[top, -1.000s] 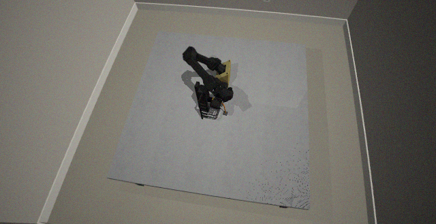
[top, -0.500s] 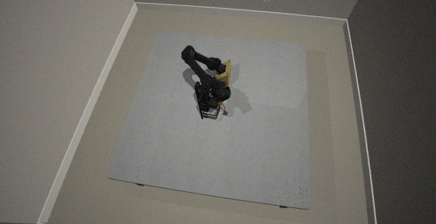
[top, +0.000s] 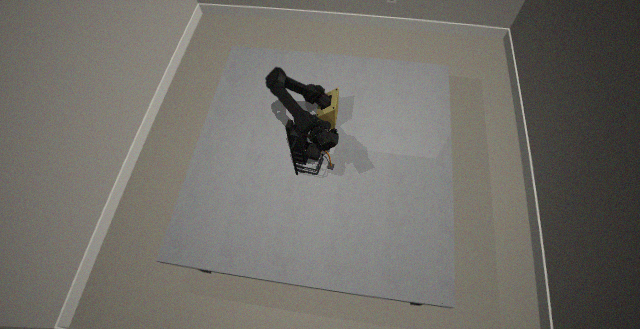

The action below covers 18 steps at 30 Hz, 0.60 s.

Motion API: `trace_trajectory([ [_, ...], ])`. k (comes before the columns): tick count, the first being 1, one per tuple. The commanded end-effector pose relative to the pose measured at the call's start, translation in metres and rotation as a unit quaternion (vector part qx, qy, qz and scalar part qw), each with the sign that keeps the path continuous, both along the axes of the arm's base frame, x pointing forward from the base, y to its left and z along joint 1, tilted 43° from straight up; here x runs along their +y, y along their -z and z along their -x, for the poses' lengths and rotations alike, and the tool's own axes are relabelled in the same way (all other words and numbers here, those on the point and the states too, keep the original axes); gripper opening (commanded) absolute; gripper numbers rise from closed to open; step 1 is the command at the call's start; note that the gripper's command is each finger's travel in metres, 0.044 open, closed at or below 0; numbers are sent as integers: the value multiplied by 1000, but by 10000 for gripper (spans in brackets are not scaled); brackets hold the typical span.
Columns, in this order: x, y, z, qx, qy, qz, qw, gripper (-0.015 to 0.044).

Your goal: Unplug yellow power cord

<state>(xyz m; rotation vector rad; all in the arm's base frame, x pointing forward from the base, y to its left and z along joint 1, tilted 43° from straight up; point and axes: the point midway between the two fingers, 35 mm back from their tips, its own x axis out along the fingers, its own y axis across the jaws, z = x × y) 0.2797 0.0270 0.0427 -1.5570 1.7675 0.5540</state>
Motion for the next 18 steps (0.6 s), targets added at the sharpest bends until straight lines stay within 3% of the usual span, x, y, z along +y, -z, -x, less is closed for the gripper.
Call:
trace_trajectory([
  [1, 0, 0, 0, 0, 0, 0, 1000, 81],
  [11, 0, 0, 0, 0, 0, 0, 1000, 0],
  [18, 6, 5, -3, 0, 0, 0, 1000, 0],
])
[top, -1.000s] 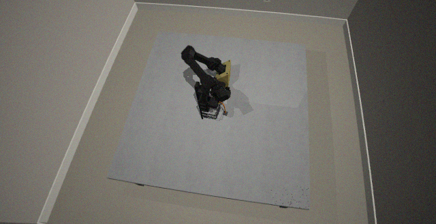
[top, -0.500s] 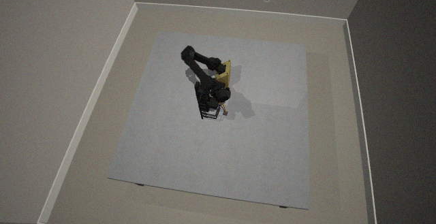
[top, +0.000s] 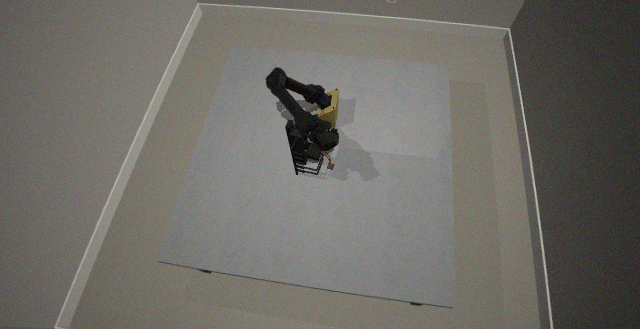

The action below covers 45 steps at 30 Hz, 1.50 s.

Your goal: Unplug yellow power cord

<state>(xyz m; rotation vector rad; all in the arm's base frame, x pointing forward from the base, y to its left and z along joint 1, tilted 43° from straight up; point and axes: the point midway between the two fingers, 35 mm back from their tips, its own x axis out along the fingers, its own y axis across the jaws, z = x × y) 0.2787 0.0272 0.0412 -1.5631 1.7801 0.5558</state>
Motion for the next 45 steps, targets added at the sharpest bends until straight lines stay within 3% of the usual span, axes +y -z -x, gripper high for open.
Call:
trace_trajectory([
  [1, 7, 4, -4, -5, 0, -5, 1000, 0],
  [27, 41, 28, -14, -3, -2, -6, 1000, 0],
  [33, 29, 25, -12, -2, 7, -5, 1000, 157],
  [45, 36, 18, -12, -1, -2, -3, 1000, 160],
])
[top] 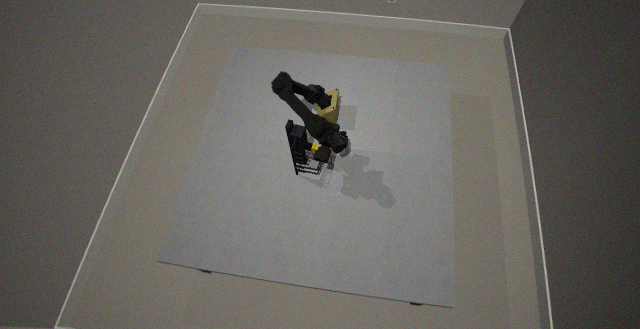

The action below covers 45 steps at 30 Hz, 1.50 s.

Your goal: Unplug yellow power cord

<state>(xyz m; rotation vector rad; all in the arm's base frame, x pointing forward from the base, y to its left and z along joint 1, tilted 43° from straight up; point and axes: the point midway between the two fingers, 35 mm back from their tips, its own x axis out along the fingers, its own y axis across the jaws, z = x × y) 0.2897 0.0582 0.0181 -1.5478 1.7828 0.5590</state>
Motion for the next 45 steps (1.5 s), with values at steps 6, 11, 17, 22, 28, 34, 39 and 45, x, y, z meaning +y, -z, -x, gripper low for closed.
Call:
trace_trajectory([
  [6, 4, -5, -1, -2, -7, 1, 1000, 160],
  [11, 0, -9, 0, -2, -7, 1, 1000, 160],
  [17, -7, -16, 3, -2, -7, 1, 1000, 160],
  [22, -12, -21, 6, -2, -7, 2, 1000, 160],
  [28, -19, -27, 9, -1, -7, 2, 1000, 160],
  [34, -24, -32, 11, -1, -7, 2, 1000, 160],
  [39, -25, -31, 11, -1, -7, 2, 1000, 160],
  [45, -30, -26, 12, -1, -7, 2, 1000, 160],
])
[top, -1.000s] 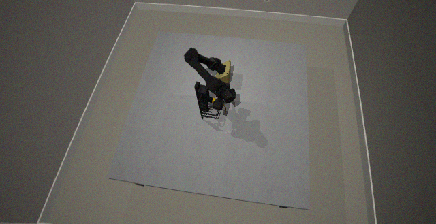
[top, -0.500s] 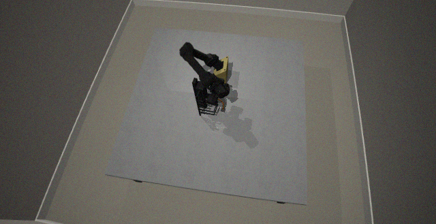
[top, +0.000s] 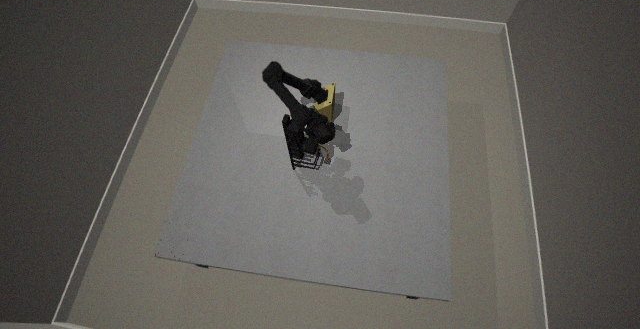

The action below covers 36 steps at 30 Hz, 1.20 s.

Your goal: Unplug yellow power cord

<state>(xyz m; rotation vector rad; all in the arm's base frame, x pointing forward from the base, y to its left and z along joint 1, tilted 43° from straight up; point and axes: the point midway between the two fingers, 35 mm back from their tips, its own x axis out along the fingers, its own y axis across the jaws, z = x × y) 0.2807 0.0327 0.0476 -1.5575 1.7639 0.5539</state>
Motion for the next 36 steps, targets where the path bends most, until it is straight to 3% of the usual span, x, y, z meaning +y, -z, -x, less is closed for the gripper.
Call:
trace_trajectory([
  [1, -5, 5, 3, 6, -2, 3, 1000, 160],
  [8, -7, 7, 3, 6, -2, 3, 1000, 160],
  [12, -5, 5, 1, 1, 1, 1, 1000, 55],
  [20, -5, 5, 1, 1, 1, 1, 1000, 2],
  [36, 10, 18, -6, 2, 0, 0, 1000, 0],
])
